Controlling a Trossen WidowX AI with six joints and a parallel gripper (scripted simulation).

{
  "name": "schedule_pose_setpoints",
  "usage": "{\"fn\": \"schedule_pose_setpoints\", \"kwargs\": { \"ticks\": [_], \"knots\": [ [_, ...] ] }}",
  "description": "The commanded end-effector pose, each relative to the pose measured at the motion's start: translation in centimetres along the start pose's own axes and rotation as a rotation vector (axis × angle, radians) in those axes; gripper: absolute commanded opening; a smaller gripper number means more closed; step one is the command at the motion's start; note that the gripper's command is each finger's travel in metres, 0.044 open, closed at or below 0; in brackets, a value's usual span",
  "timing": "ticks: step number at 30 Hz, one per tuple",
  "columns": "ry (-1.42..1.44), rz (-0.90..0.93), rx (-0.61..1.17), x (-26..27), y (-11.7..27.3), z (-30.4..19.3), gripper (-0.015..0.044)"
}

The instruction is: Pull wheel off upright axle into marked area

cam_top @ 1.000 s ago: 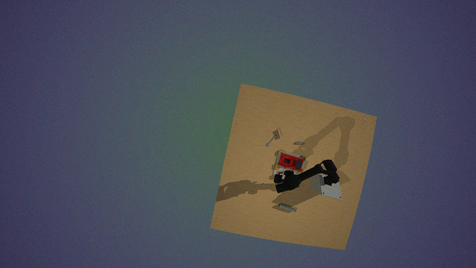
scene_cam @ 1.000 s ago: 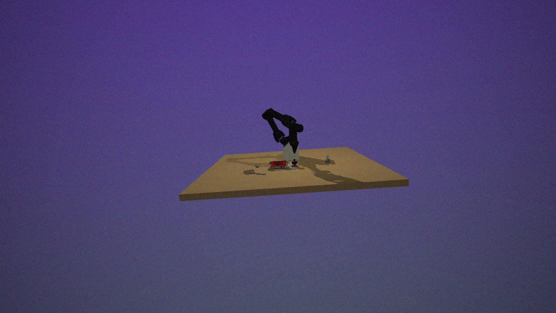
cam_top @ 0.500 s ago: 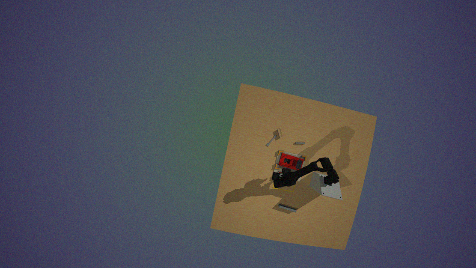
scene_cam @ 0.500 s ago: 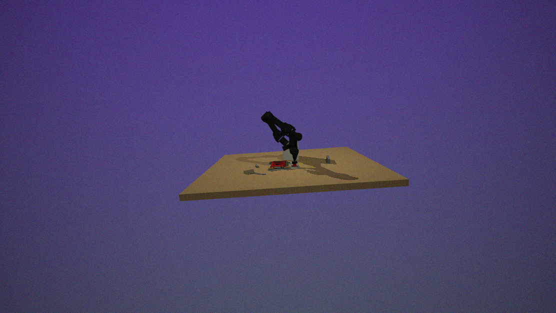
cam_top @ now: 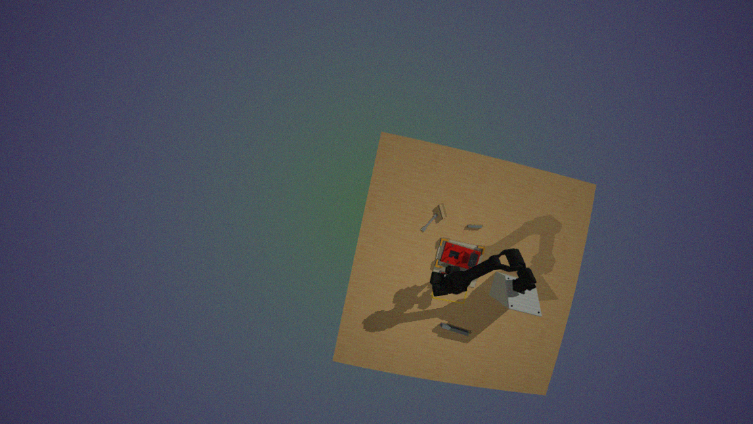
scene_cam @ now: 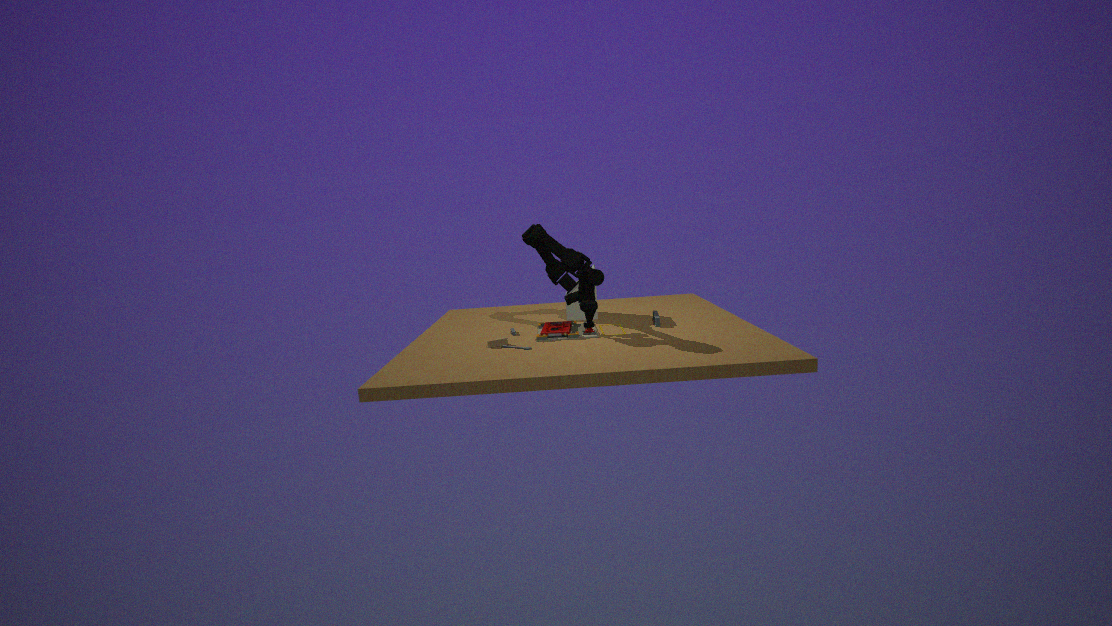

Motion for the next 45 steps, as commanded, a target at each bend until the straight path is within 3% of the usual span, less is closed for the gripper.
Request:
{"fn": "schedule_pose_setpoints", "kwargs": {
  "ticks": [1,6,7,45],
  "knots": [
    [-0.002,0.000,0.000,0.0,0.1,0.0,0.0135],
    [-0.002,0.000,0.000,0.0,0.2,0.0,0.0004],
    [-0.002,0.000,0.000,0.0,0.2,0.0,0.0000],
    [0.000,0.003,-0.001,0.0,1.4,0.0,0.0000]
  ]
}}
Point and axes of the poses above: the point midway between the two fingers, 35 mm back from their tips, its own y axis back along the fingers, its own x axis across the jaws, z = x × y, the point moved 6 cm from there along y, back along the fingers, and after that the axes turned 11 degrees about y, right-handed, at the moved point
